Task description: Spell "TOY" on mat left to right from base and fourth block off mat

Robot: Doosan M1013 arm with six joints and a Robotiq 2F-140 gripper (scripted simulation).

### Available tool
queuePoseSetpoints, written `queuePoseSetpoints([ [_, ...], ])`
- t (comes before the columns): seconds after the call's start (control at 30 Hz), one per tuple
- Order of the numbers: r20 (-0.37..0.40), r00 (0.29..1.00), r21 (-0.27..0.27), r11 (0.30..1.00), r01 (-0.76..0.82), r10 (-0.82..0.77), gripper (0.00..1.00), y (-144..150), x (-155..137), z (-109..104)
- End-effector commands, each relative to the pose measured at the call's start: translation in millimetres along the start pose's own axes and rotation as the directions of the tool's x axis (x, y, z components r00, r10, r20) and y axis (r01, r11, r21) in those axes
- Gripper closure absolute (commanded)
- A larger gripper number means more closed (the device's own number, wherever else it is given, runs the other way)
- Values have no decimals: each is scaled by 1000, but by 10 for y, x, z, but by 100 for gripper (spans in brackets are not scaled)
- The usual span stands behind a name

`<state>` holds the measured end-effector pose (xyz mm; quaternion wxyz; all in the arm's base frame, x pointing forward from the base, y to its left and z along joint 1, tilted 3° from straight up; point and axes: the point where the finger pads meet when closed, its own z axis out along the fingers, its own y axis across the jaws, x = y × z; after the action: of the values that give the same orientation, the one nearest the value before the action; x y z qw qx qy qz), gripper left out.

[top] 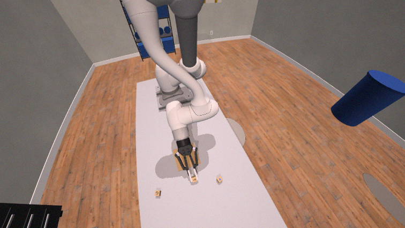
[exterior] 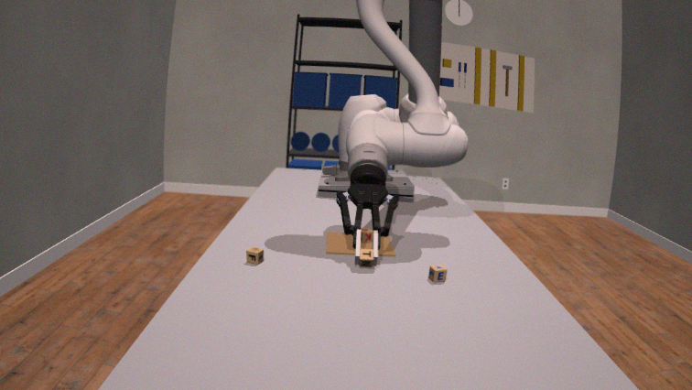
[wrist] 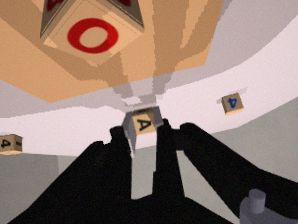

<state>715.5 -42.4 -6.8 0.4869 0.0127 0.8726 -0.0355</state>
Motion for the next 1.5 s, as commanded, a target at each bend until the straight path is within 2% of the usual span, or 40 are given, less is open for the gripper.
queuePoseSetpoints([
  [0.0, -5, 1000, 3, 1000, 2, -2, 87, -17, 50, -3],
  [0.6, -5, 1000, 3, 1000, 2, -2, 87, -17, 50, -3],
  [1.1, -5, 1000, 3, 1000, 2, -2, 75, -17, 50, -3],
  [1.47, -5, 1000, 3, 1000, 2, -2, 75, -17, 50, -3],
])
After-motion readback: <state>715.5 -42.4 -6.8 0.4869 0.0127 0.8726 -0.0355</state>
